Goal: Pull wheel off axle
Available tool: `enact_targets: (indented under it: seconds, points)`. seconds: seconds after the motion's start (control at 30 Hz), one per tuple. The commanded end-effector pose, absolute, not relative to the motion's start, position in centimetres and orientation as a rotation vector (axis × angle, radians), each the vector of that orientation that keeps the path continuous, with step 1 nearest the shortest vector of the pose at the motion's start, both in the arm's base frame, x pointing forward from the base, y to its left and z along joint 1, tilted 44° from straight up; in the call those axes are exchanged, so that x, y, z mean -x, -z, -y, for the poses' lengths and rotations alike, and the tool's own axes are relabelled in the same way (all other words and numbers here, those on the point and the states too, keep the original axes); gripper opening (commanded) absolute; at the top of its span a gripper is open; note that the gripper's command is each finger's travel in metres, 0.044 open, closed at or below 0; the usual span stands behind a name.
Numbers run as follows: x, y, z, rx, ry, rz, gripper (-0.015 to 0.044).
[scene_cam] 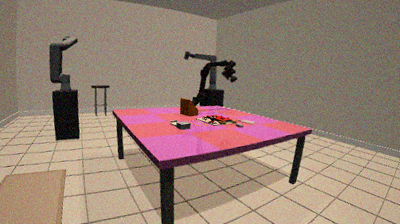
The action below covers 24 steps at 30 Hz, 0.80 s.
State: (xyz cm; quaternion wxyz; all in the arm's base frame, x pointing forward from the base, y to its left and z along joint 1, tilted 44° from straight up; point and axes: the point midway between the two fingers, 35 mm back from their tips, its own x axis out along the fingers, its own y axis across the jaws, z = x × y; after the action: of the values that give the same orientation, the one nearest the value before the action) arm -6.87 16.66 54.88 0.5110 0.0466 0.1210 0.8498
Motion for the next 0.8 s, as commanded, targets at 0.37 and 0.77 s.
enact_targets:
  seconds: [0.37,0.77]
  points:
    - [-2.1,-48.5,-26.6,-0.124,-1.639,-0.669,0.0300]
    - [-12.3,-41.6,-30.2,-0.216,-1.275,-0.960,0.0300]
